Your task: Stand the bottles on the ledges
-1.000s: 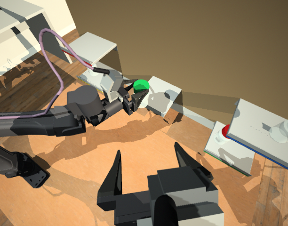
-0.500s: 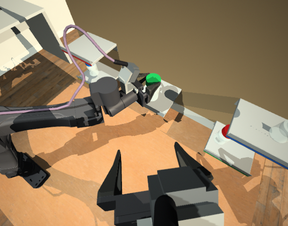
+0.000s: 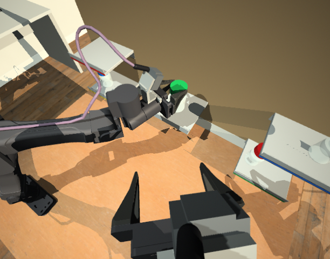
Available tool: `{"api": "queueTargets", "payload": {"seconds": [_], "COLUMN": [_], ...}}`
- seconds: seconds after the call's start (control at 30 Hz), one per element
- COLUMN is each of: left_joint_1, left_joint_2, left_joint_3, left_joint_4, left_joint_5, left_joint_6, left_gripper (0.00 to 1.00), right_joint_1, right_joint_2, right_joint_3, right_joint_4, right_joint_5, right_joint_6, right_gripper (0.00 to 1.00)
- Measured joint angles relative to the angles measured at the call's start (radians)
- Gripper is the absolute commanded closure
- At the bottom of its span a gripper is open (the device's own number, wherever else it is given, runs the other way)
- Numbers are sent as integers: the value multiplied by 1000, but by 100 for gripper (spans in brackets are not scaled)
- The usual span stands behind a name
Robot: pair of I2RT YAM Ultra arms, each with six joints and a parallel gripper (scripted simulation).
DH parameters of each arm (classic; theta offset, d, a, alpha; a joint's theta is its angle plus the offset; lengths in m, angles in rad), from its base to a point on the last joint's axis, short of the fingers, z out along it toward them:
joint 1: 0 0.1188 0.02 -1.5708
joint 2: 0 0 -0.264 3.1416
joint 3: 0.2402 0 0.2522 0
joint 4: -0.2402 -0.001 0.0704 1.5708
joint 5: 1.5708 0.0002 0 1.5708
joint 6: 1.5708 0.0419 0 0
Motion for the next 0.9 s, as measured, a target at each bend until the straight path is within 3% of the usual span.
{"api": "queueTargets", "payload": {"seconds": [0.47,0.9], "left_joint_1": [0,0], "left_joint_2": [0,14], "left_joint_3": [-2,-99], "left_joint_4": [13,95], "left_joint_5": [0,1], "left_joint_6": [0,0], "left_gripper": [50,50], "right_joint_1": [0,0], "right_joint_2": [0,0], "right_joint_3": [0,0], "right_joint_4": [0,0], "right_joint_5": [0,0], "right_joint_6": [0,0], "right_gripper": [0,0]}}
